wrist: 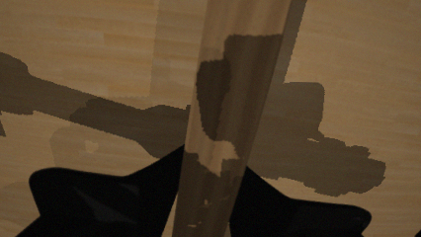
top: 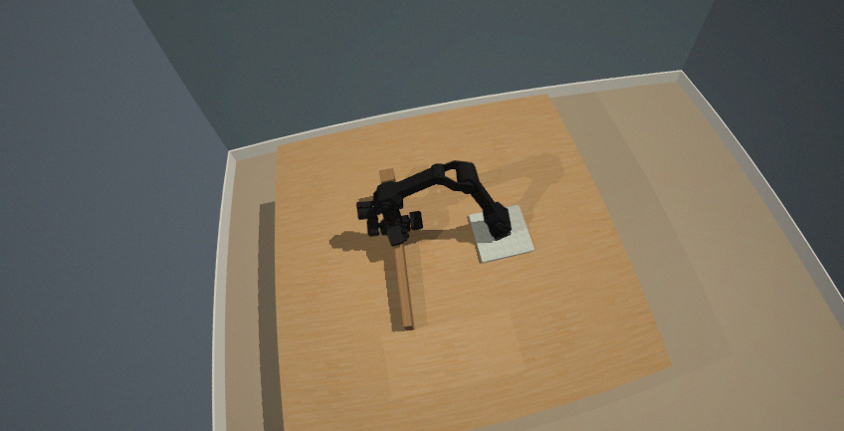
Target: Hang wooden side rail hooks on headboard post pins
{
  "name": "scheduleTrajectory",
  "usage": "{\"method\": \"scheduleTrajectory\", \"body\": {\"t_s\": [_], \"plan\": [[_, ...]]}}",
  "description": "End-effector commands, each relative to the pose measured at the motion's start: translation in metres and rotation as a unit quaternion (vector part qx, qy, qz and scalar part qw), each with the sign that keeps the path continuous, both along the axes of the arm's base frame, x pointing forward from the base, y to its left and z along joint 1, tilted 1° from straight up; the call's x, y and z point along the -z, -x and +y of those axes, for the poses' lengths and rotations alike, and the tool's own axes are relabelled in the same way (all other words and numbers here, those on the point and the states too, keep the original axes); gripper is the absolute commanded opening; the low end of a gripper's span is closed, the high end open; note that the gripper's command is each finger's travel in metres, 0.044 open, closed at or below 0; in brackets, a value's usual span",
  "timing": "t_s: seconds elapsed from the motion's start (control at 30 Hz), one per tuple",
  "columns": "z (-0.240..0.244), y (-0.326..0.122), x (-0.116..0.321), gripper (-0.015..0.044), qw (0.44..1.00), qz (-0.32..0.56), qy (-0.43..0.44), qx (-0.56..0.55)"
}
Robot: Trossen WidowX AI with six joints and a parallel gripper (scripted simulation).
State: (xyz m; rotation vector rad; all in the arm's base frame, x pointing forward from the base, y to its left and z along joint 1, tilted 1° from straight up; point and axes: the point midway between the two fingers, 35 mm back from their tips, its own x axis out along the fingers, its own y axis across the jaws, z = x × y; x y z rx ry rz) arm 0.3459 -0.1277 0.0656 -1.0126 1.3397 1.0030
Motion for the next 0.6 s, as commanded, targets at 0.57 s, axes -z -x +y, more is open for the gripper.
{"method": "scheduleTrajectory", "body": {"t_s": [0.57], "plan": [[-0.0029,-0.0026,-0.0075,0.0,1.0,-0.007,0.004,-0.003]]}}
